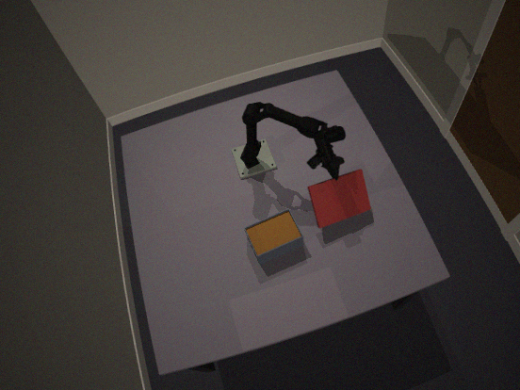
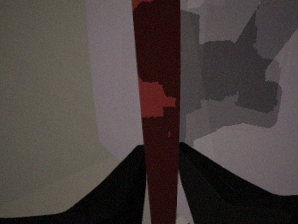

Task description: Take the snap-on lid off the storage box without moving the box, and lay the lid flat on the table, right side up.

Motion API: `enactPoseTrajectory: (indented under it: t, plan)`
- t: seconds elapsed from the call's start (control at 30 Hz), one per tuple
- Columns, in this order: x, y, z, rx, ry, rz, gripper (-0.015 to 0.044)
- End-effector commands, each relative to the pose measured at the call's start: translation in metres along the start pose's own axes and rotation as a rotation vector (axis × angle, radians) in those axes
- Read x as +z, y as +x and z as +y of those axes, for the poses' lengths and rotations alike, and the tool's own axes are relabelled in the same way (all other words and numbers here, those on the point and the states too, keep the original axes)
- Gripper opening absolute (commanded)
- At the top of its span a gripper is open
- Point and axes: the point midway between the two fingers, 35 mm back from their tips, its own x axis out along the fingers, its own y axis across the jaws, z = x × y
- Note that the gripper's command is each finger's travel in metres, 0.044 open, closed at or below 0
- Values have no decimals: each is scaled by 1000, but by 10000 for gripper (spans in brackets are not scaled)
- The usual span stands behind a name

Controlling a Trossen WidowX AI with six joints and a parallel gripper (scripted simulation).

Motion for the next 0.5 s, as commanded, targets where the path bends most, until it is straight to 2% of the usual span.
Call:
enactPoseTrajectory:
  t: [0.0,0.47]
  plan:
    - [1,1,-1,9,9,-3,0]
    - [1,9,-9,9,9,-3,0]
